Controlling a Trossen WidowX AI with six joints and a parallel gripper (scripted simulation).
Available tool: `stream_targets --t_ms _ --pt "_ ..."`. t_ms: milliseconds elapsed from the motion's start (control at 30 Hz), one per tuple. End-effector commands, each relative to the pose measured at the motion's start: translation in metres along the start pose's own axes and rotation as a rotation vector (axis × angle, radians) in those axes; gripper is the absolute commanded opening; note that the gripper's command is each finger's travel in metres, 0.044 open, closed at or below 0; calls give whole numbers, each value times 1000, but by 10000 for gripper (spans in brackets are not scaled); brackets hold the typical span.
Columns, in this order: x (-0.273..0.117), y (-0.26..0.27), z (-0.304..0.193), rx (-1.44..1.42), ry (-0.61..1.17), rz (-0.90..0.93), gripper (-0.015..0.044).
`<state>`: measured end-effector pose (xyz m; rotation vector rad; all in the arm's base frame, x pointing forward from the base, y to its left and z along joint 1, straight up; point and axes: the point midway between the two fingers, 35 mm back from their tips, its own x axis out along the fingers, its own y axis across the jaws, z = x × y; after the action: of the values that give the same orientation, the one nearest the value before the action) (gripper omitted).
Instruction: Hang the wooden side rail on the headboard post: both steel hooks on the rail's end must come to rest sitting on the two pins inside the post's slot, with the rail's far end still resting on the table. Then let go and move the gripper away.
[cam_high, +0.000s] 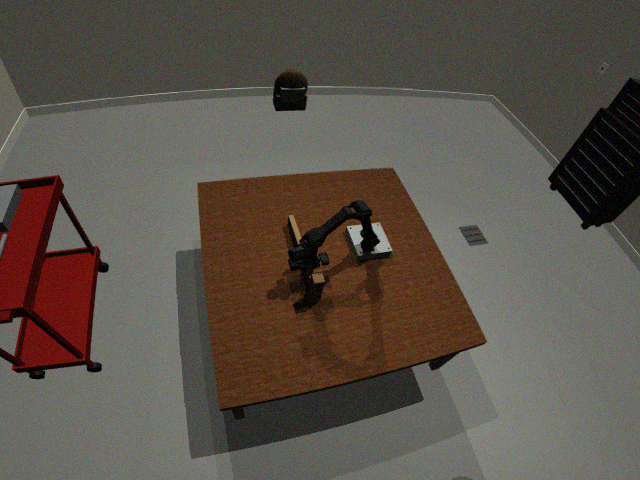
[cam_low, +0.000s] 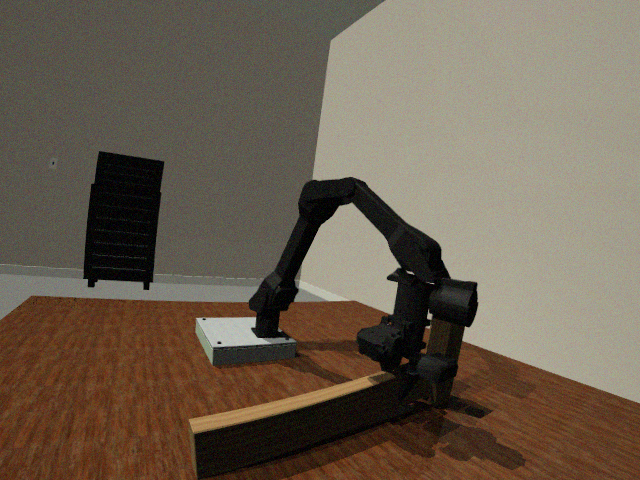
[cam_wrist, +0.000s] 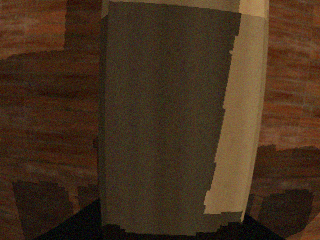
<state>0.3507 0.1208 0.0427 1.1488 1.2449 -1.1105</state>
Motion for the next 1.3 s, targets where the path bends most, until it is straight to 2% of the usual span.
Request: stream_targets --t_ms 0,1267 --pt "0 0 -2 4 2 3 0" --pt "-2 2 -5 4 3 4 0"
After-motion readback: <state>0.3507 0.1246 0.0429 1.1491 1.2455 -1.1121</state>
